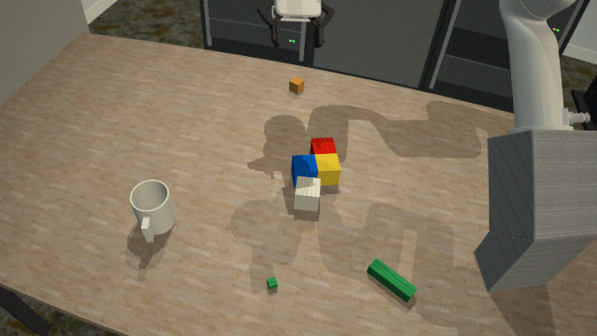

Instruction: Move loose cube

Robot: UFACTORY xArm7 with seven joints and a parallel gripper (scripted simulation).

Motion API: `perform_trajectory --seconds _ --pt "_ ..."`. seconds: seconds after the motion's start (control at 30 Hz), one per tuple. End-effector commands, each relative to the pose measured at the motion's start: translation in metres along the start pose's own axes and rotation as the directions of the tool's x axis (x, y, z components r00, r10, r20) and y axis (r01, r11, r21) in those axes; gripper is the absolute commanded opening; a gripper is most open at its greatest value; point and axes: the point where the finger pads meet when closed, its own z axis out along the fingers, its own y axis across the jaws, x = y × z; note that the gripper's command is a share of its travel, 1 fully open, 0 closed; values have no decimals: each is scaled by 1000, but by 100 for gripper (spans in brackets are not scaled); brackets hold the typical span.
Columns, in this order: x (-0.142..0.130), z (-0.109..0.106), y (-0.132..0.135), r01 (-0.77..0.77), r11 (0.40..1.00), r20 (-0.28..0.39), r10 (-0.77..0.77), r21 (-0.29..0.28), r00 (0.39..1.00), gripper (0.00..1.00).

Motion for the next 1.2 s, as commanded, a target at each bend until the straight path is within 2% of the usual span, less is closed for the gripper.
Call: perform_trajectory --seconds 0.0,0.03,0.07,0.1,0.17,0.2,0.27,0.3,0.33,0.37,0.4,0.43,0.47,0.5,0.53,0.57,0.6,0.63,0.67,0.77,0.83,0.9,0.97,1.17 --pt "1 42 6 102 988 124 -116 120 985 100" --pt "3 64 7 171 967 174 -204 188 963 100" --pt "3 64 7 171 967 174 -204 188 963 100" --pt "6 85 7 230 943 204 -281 242 938 100" --pt "6 85 7 240 936 213 -297 256 931 100" --pt "10 105 8 307 896 242 -391 320 888 100" --pt "10 105 8 307 896 242 -391 320 888 100" --pt "14 124 9 370 847 260 -483 382 836 100" --pt "14 124 9 370 847 260 -483 382 836 100" --pt "20 142 10 427 792 267 -567 437 779 100" --pt "20 142 10 428 790 267 -569 438 777 100" --pt "25 159 11 472 742 264 -633 477 728 100" --pt "25 159 11 479 730 266 -647 488 715 100" --pt "32 175 11 516 681 257 -701 520 665 100" --pt "32 175 11 524 667 257 -715 531 650 100" --pt "38 190 10 558 611 244 -766 562 595 100" --pt "38 190 10 561 604 243 -772 566 587 100" --pt "44 203 9 591 544 226 -819 595 527 100" --pt "44 203 9 591 544 226 -819 595 527 100" --pt "59 232 6 646 402 176 -905 648 386 100" --pt "59 232 6 646 402 176 -905 648 386 100" --pt "65 243 4 662 348 154 -930 664 334 100" --pt "67 247 3 668 325 145 -939 669 312 100" --pt "68 248 2 669 321 143 -941 670 308 100"
